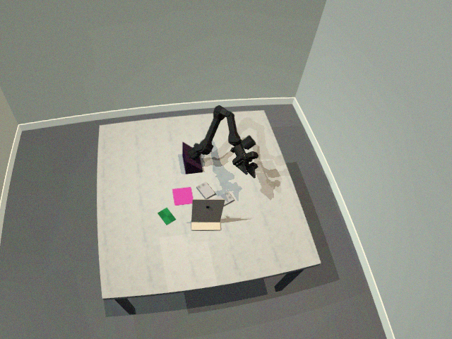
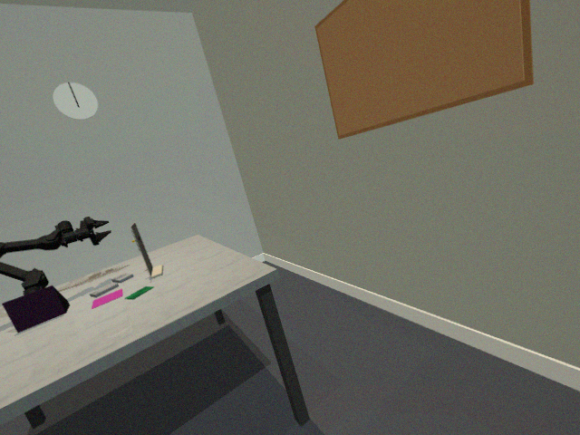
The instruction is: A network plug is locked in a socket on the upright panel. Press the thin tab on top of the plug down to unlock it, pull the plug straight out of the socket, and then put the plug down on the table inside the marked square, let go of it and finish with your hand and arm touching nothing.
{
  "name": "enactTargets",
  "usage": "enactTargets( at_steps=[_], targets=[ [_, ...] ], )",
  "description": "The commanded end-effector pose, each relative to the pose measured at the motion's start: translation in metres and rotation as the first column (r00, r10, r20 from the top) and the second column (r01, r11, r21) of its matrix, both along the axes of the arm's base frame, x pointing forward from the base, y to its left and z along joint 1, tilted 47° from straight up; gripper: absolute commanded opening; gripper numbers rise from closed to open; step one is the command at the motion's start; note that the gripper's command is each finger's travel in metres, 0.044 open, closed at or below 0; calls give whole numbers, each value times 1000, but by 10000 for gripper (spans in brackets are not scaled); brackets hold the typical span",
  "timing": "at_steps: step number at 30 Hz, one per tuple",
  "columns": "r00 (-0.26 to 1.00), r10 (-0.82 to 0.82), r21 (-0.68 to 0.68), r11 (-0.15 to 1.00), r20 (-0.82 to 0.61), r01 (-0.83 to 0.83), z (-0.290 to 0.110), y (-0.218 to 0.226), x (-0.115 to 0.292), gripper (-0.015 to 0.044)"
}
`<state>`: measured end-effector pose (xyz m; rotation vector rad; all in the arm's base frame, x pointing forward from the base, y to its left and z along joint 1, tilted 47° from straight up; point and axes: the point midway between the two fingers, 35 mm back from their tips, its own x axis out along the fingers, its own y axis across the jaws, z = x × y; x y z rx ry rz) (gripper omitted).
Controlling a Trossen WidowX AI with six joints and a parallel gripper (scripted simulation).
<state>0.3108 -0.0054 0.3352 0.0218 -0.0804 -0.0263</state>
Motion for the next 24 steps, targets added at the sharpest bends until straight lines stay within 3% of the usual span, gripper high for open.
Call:
enactTargets(
  at_steps=[1,9,24],
  targets=[
    [1000,-2,-4,1000,-2,2,-1,0,0,374],
    [990,-109,-180,979,-93,91,-56,-21,7,164],
    [910,-319,-531,836,-266,138,-164,-62,-9,156]
  ],
)
